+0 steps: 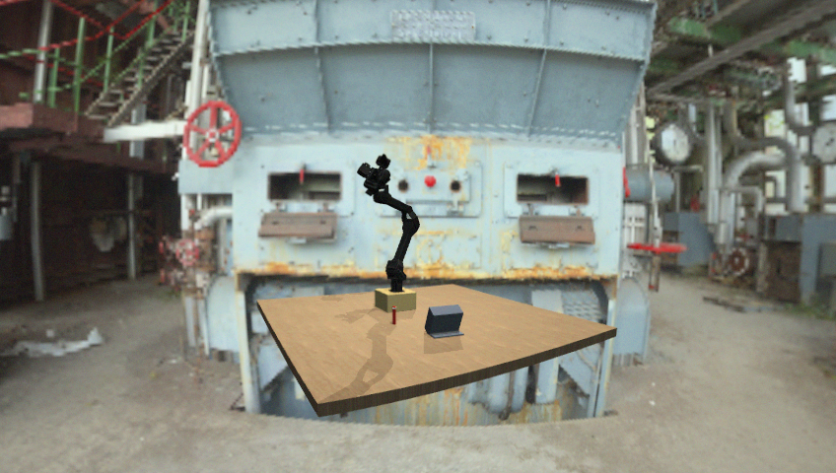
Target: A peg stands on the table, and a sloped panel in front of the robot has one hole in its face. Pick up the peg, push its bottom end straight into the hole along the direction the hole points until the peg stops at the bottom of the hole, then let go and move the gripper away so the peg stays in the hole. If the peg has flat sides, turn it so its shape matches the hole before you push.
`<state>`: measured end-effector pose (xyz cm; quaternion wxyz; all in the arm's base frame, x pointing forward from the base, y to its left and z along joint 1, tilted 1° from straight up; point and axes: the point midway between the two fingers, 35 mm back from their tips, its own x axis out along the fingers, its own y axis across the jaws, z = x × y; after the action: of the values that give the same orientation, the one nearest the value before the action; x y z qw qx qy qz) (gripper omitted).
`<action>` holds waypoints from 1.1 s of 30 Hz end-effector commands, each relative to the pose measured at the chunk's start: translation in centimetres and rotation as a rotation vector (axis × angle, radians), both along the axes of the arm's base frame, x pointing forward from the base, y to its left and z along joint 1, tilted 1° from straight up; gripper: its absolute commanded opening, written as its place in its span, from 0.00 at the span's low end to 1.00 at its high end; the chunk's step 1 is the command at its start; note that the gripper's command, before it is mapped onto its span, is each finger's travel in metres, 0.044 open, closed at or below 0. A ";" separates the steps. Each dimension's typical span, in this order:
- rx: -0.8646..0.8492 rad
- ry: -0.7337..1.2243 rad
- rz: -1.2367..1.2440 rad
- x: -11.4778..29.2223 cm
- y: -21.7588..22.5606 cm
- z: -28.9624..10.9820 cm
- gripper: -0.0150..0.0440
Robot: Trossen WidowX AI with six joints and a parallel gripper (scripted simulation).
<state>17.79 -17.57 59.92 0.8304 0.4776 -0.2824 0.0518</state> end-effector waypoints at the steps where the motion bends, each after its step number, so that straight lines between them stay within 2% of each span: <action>1: -0.002 0.019 -0.030 0.9 -1.2 -1.0 1.00; 15: -0.050 0.150 -0.157 4.5 -5.2 -5.3 1.00; 33: -0.170 0.413 -0.290 8.7 -8.7 -12.5 1.00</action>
<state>26.02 -25.81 48.49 0.9010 0.3726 -0.1809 -0.1290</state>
